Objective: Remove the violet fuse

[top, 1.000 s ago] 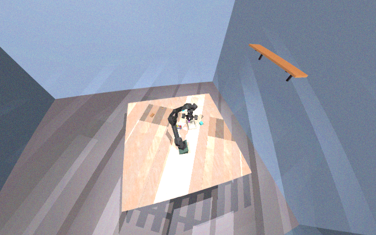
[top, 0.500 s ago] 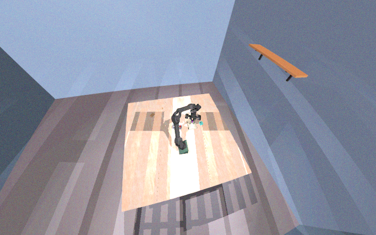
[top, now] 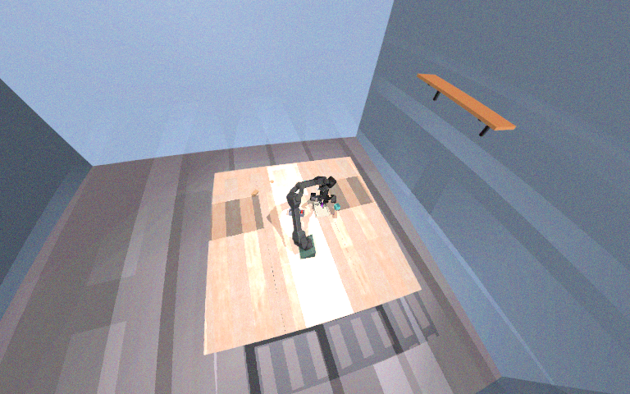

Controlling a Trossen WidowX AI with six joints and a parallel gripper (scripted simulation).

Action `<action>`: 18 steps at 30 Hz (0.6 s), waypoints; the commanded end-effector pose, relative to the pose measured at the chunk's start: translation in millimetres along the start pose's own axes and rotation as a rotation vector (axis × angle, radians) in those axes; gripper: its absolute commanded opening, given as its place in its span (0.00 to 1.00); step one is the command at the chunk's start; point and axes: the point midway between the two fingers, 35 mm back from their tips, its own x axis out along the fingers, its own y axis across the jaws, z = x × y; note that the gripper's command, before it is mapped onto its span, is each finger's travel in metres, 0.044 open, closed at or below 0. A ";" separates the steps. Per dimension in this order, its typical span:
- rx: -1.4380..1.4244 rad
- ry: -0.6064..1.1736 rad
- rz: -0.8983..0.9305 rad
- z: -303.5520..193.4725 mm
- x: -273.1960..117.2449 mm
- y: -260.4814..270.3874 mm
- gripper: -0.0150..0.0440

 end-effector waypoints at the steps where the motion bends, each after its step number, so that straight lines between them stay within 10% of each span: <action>1: 0.008 0.008 0.010 -2.3 9.5 0.6 0.25; 10: 0.008 0.008 0.010 -2.7 15.0 0.8 0.25; 18: 0.000 0.004 0.002 -1.0 11.8 0.6 0.61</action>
